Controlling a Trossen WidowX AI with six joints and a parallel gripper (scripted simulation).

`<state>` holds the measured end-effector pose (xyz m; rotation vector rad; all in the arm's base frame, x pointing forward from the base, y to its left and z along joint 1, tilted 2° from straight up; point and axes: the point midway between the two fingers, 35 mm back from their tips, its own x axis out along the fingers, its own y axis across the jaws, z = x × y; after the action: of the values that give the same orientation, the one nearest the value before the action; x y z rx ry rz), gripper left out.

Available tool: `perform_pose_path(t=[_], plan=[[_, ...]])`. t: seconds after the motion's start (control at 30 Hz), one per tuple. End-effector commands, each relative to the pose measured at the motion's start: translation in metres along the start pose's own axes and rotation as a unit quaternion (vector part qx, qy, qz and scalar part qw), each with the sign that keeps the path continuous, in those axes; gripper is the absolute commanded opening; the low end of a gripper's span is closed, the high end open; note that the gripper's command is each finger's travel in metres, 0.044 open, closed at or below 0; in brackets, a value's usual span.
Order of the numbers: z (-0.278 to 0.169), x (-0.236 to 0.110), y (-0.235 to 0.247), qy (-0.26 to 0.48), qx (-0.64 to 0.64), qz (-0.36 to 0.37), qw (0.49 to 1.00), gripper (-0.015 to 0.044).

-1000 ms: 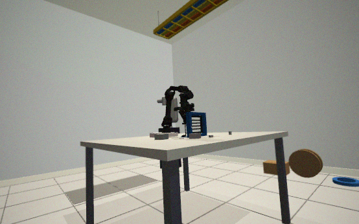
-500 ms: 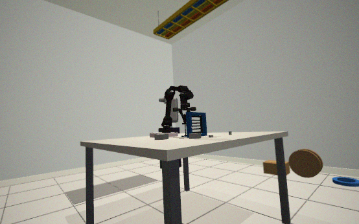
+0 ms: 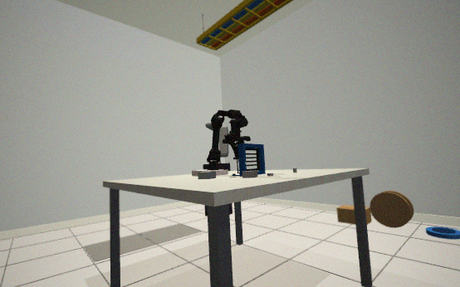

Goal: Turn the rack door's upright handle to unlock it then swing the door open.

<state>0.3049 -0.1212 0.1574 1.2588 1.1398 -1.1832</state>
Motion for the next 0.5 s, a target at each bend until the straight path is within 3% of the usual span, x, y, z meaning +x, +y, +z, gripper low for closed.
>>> perform_pose_path(t=[0.0,0.13,0.43,0.47], plan=[[-0.0003,0.0004,0.0001,0.001,0.092,0.000,0.996,0.0016],[-0.0003,0.0004,0.0001,0.001,0.173,0.000,0.985,0.0016],[-0.0003,0.0004,0.0001,0.001,0.177,0.000,0.984,0.0016],[-0.0003,0.0004,0.0001,0.001,0.177,0.000,0.984,0.0042]])
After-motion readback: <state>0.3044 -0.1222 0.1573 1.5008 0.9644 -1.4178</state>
